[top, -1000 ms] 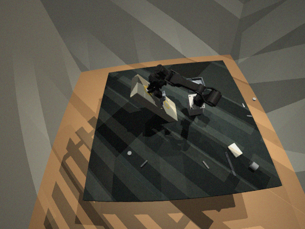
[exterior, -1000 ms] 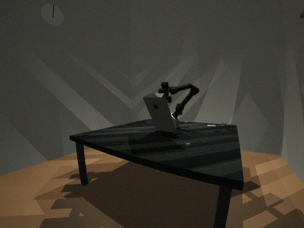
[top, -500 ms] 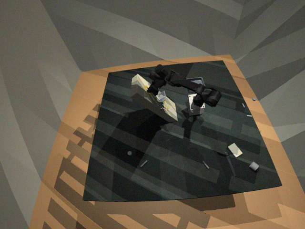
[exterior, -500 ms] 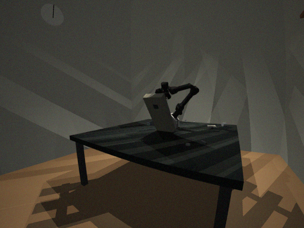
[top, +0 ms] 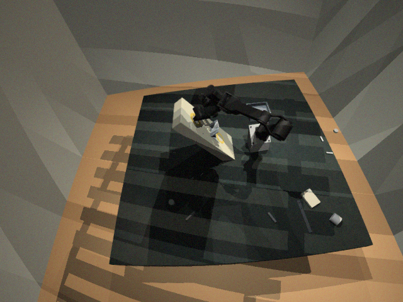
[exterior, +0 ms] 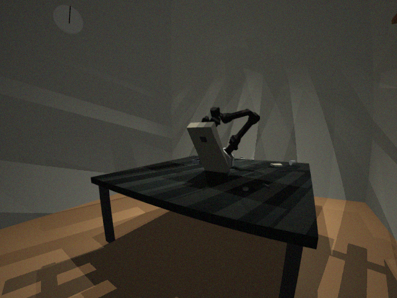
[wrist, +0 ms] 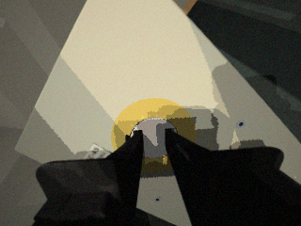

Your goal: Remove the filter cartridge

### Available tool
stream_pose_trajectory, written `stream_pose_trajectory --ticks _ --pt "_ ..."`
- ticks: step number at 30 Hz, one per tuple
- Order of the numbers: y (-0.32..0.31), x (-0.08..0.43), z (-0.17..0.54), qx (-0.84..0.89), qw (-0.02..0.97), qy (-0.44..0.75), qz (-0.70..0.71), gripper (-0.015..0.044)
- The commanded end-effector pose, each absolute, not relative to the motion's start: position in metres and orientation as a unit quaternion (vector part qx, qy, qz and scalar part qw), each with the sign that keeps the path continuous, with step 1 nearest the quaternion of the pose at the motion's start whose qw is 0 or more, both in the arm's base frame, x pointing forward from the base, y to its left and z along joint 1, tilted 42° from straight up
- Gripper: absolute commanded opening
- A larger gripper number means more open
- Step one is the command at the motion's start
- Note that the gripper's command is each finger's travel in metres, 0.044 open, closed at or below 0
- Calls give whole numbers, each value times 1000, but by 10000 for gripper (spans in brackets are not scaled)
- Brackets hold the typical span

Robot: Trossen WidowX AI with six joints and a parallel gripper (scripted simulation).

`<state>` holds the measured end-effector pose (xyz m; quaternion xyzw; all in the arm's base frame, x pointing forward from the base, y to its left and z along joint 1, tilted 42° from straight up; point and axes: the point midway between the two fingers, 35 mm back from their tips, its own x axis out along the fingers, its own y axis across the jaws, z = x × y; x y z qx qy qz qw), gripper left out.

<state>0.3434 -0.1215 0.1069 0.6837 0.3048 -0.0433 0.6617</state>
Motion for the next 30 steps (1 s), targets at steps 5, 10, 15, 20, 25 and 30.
stream_pose_trajectory --ticks 5,10,15,20,25,30 --pt "-120 346 107 760 572 299 -81 0" --pt "-121 344 108 745 590 301 -74 0" --pt "-132 325 117 739 596 305 -75 0" --pt "-142 304 129 734 602 306 -73 0" --pt "-147 286 140 732 606 304 -69 0" --pt "-147 285 141 732 606 304 -69 0"
